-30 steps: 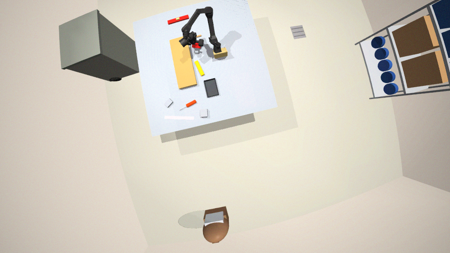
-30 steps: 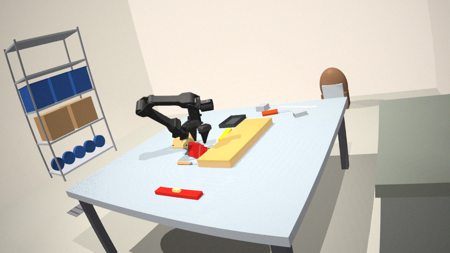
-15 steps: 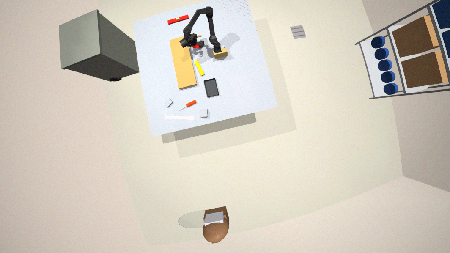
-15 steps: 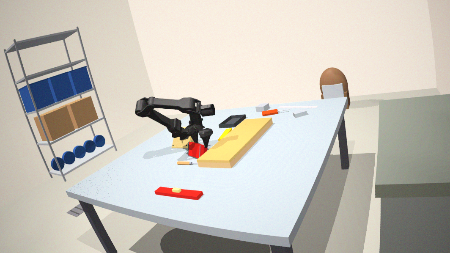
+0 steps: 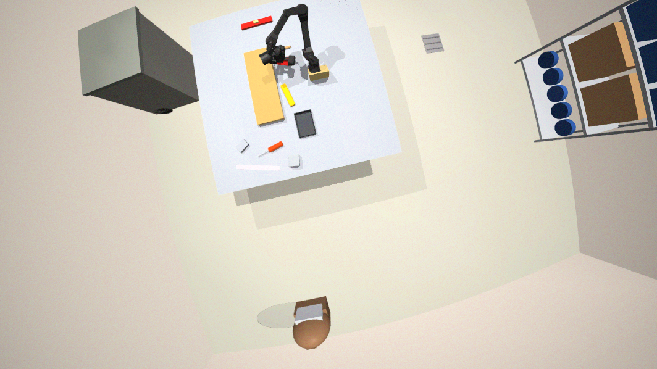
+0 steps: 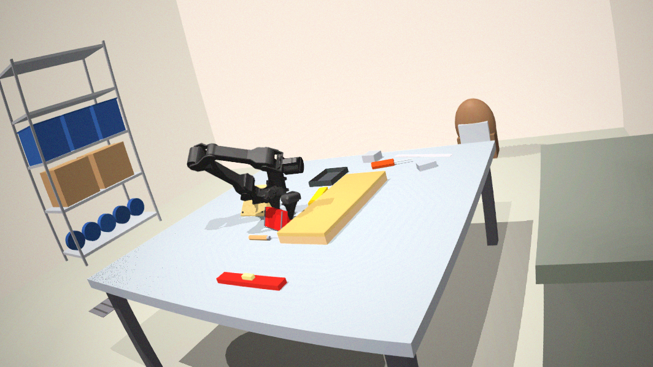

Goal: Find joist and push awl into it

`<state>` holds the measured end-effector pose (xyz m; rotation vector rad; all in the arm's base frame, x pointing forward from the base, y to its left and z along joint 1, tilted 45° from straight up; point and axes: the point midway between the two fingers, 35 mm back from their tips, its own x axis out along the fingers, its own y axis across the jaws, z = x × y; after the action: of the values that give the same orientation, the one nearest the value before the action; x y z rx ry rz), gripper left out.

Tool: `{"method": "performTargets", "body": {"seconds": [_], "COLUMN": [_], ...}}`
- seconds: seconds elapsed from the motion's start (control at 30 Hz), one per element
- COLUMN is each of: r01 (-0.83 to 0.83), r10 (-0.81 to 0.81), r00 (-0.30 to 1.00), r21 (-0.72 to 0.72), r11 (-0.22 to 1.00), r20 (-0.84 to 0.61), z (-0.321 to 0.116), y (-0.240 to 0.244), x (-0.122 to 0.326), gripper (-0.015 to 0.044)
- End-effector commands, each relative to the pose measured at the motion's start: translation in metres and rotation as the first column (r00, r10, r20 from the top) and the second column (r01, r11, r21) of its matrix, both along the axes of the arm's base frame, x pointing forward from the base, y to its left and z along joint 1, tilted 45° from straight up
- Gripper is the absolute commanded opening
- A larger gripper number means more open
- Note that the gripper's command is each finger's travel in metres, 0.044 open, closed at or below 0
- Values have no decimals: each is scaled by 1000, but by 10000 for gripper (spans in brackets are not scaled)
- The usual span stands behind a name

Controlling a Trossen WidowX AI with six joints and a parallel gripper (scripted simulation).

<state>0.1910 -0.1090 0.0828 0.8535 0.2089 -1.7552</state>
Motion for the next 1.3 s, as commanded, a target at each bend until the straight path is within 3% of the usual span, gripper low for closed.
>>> {"method": "performTargets", "body": {"seconds": [0.0,0.27,0.7,1.27], "r01": [-4,-4,-6,-6], "r10": [4,4,6,6], "r00": [1000,1000,1000,1000], "r21": [-4,-4,2,3], "r11": [1000,1000,1000,1000], "r20": [-1,-1,0,-1], "z": [0,0,10,29], "y": [-1,-1,11,30], "x": [0,0,3,5], "gripper": [393,340,0,0]}}
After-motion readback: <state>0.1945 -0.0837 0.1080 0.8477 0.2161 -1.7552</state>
